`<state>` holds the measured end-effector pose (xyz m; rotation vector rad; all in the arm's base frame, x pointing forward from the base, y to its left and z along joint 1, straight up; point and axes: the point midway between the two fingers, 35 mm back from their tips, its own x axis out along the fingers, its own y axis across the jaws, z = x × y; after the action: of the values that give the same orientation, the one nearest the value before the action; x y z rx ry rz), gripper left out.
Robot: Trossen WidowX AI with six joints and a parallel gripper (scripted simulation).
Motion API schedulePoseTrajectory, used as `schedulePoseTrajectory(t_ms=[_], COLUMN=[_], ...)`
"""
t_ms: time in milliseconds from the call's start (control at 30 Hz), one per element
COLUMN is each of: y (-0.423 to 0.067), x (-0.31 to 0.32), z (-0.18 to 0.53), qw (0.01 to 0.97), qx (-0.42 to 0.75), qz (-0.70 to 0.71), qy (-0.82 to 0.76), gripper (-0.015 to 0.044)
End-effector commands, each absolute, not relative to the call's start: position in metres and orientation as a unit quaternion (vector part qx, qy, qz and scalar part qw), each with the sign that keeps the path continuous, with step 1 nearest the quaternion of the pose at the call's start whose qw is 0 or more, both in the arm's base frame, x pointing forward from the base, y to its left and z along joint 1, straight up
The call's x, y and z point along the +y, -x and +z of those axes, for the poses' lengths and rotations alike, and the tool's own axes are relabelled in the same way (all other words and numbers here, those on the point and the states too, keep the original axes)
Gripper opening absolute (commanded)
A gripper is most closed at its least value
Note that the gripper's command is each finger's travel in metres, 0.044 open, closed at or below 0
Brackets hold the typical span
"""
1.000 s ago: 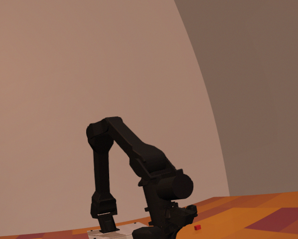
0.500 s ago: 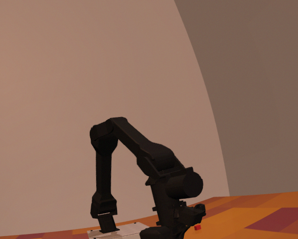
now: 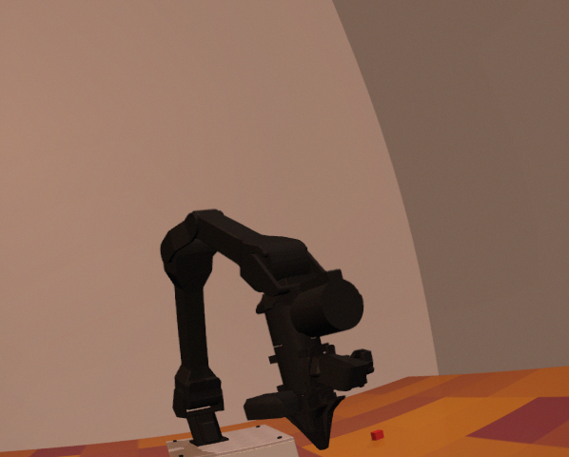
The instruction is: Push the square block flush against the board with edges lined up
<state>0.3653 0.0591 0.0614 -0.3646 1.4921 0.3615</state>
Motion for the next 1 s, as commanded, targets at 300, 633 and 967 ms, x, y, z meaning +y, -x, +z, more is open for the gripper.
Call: schedulePoseTrajectory(t_ms=[300,633,967], y=[-0.232,-0.216,-0.219], x=[-0.009,-0.013,-0.012], z=[0.057,0.0,-0.003], qw=[0.696,0.695,0.695], qx=[0.681,0.683,0.683], qz=[0.158,0.158,0.158], qy=[0.161,0.161,0.161], gripper=[0.0,0.0,0.0])
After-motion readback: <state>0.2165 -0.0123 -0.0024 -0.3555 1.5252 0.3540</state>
